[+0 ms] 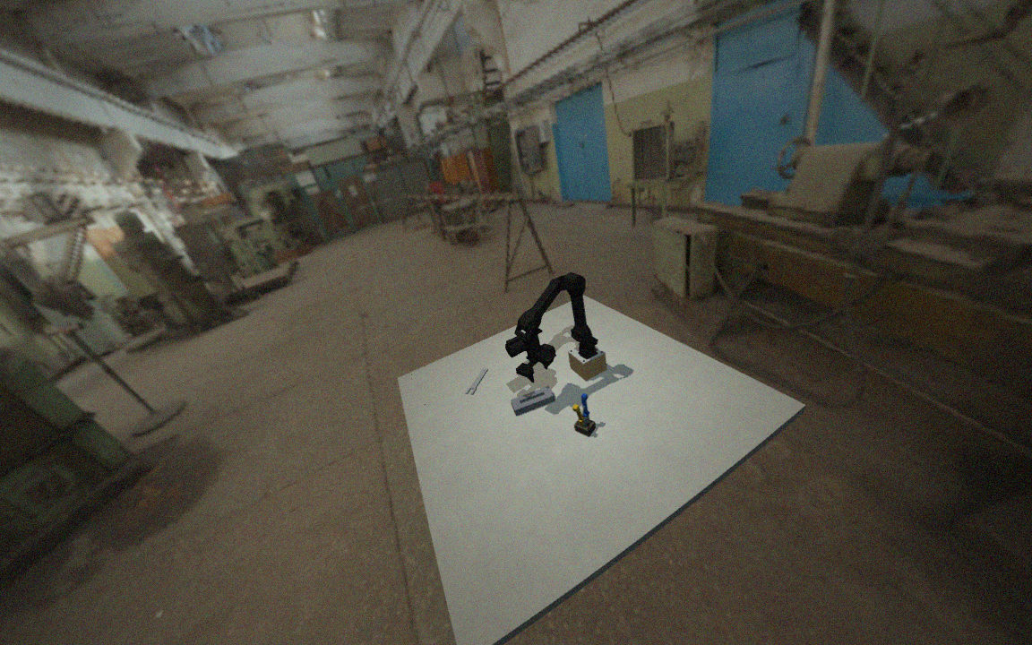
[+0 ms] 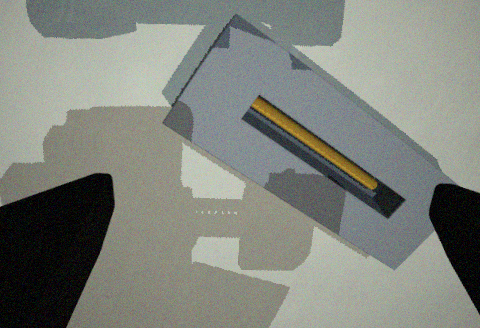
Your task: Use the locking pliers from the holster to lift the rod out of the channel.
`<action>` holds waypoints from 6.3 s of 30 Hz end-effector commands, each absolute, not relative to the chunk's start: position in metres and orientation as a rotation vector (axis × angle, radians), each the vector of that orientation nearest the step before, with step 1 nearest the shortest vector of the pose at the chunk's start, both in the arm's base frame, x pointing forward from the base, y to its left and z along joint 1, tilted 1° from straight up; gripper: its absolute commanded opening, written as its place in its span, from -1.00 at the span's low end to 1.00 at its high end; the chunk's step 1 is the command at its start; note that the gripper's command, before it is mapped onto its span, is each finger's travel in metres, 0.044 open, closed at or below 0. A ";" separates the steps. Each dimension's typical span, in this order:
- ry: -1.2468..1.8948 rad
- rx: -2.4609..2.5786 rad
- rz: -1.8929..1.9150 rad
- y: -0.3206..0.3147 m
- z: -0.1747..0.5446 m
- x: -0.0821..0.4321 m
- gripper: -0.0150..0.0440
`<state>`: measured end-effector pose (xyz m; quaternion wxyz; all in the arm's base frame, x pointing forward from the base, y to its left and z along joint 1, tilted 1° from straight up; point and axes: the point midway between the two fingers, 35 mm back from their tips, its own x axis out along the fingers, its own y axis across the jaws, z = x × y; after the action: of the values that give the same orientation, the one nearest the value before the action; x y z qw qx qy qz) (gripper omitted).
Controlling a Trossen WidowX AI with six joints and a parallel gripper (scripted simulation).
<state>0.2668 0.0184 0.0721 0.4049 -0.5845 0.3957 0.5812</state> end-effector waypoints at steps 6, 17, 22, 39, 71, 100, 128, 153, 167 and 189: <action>0.987 -1.475 1.476 0.070 0.074 0.280 1.00; 0.981 -1.472 1.477 0.123 0.075 0.292 1.00; 0.980 -1.470 1.478 0.144 0.076 0.284 1.00; 0.975 -1.463 1.482 0.211 0.071 0.258 1.00; 0.972 -1.459 1.486 0.260 0.061 0.239 1.00; 0.972 -1.459 1.486 0.260 0.041 0.239 0.95; 0.972 -1.459 1.486 0.260 0.041 0.239 0.83; 0.972 -1.459 1.486 0.260 0.041 0.239 0.72; 0.972 -1.459 1.486 0.260 0.041 0.239 0.60; 0.951 -1.468 1.470 0.258 0.080 0.236 0.60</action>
<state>0.2349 0.2572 0.0668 0.4079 -0.5824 0.3844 0.5888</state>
